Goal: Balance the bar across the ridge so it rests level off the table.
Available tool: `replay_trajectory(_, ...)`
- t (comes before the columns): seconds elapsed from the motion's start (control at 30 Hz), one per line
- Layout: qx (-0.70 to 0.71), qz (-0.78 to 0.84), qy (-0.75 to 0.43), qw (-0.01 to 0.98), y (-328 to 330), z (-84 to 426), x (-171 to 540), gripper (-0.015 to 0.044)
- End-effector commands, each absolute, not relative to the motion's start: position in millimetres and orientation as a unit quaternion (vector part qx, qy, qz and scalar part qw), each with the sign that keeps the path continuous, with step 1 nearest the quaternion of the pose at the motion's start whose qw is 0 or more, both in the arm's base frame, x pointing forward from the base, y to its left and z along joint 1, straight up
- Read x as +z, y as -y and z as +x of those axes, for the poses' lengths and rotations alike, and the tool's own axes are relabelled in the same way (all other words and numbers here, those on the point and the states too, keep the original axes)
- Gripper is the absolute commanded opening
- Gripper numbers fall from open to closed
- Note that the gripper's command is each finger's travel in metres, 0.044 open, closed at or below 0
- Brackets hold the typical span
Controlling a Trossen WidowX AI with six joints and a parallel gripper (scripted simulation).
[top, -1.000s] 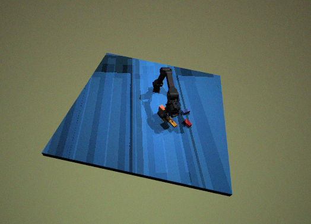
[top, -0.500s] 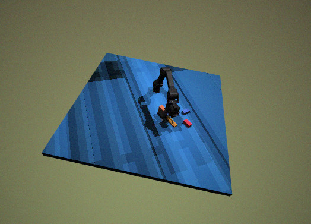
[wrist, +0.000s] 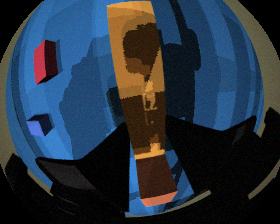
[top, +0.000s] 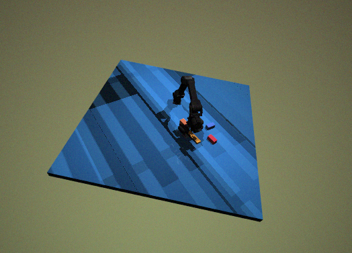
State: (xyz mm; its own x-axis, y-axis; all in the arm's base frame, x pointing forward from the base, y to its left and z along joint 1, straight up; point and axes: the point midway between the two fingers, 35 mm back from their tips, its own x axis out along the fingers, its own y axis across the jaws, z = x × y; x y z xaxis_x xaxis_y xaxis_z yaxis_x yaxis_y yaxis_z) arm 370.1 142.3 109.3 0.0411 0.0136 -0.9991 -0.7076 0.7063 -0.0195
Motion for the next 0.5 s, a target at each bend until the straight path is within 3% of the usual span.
replay_trajectory(0.0, 0.271, -0.271, -0.638, 0.668, -142.4, 369.7, 107.4, 0.0)
replay_trajectory(0.47, 0.271, -0.271, -0.638, 0.668, -142.5, 369.7, 106.2, 0.0)
